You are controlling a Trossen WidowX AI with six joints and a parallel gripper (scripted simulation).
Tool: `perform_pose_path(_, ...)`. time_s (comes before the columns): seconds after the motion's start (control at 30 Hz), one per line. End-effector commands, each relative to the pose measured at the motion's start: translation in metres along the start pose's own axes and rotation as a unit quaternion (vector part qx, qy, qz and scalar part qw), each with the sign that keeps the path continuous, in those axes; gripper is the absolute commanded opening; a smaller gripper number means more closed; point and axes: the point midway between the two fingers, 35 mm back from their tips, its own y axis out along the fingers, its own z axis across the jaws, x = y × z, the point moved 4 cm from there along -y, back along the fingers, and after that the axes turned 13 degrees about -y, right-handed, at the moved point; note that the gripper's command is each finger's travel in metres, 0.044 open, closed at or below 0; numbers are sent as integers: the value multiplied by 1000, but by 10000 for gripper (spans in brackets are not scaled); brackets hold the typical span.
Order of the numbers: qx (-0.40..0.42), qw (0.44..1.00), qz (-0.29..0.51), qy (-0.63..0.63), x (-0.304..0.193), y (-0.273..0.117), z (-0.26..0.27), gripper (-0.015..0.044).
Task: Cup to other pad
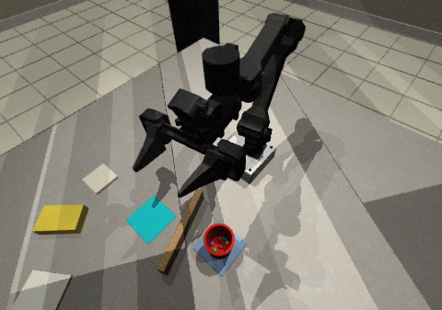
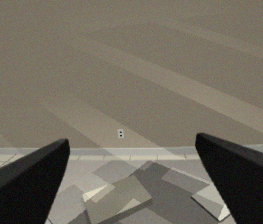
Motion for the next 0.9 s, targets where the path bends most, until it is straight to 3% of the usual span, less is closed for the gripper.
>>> perform_pose_path(0.0, 3, 1000, 8, 7, -2, 2, 1, 374)
perform_pose_path(0.13, 31, 974, 170, 144, -46, 25, 24, 269)
perform_pose_path(0.3, -14, 870, 394, 297, -106, 32, 57, 148)
perform_pose_path(0.6, -259, 609, 643, 385, -174, -5, 76, 148)
perform_pose_path(0.87, -279, 590, 653, 385, -174, -8, 88, 148)
